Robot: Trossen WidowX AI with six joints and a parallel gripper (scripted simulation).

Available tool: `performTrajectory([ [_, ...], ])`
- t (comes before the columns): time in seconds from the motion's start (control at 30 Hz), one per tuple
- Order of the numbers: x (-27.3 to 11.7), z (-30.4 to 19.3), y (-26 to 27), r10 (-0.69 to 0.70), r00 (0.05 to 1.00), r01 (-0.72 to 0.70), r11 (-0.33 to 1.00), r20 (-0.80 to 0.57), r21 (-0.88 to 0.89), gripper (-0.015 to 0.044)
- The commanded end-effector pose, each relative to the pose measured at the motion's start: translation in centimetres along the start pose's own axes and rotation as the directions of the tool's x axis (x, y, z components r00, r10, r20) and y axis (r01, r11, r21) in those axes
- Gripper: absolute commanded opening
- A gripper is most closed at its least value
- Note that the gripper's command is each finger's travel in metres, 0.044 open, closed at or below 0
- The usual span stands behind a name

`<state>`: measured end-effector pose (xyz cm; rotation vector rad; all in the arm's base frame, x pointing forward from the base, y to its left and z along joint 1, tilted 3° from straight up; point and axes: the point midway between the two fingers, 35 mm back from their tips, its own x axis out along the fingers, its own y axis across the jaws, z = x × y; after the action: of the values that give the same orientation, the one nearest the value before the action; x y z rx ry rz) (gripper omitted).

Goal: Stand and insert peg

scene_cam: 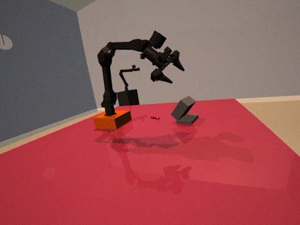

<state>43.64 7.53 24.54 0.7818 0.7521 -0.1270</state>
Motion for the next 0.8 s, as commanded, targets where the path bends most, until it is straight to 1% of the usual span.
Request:
performTrajectory([
  [0.0, 1.6, -4.0, -1.2, -0.071, 0.990, 0.067, 0.997, -0.119, -0.043, 0.0440],
  [0.17, 2.7, -8.8, -2.7, -0.164, 0.954, 0.140, 0.984, -0.251, -0.109, 0.0440],
  [0.37, 3.1, -14.3, -4.8, -0.284, 0.878, 0.218, 0.954, -0.386, -0.206, 0.0440],
  [0.57, 2.5, -19.3, -7.1, -0.410, 0.770, 0.281, 0.906, -0.488, -0.318, 0.0440],
  [0.77, 1.2, -23.7, -9.6, -0.536, 0.638, 0.326, 0.838, -0.553, -0.437, 0.0440],
])
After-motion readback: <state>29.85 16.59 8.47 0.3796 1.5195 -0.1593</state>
